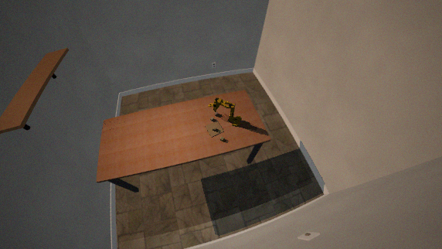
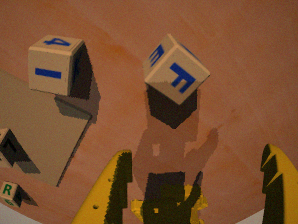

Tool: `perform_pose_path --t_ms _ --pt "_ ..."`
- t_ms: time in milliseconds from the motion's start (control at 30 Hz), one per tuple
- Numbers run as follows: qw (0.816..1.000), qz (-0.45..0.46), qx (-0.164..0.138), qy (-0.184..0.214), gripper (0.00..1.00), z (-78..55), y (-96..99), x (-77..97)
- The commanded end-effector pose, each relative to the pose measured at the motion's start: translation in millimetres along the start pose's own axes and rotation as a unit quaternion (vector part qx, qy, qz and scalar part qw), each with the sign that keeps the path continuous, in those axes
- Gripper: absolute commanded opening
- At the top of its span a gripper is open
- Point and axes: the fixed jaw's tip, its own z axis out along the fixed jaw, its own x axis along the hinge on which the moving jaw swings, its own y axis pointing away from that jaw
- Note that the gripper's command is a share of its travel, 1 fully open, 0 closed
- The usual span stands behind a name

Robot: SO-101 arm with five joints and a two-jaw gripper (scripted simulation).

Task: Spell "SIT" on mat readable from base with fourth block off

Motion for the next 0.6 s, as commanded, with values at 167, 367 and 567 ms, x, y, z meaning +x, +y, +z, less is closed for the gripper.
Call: perform_pose_path --t_ms 167,367,567 --pt "0.992 0.001 -0.013 -0.129 0.35 -43.0 -0.2 -6.2" --pt "0.982 0.001 -0.019 -0.189 0.35 -63.8 -0.4 -3.8" --pt "0.967 0.001 -0.025 -0.252 0.35 -85.3 -1.0 1.5"
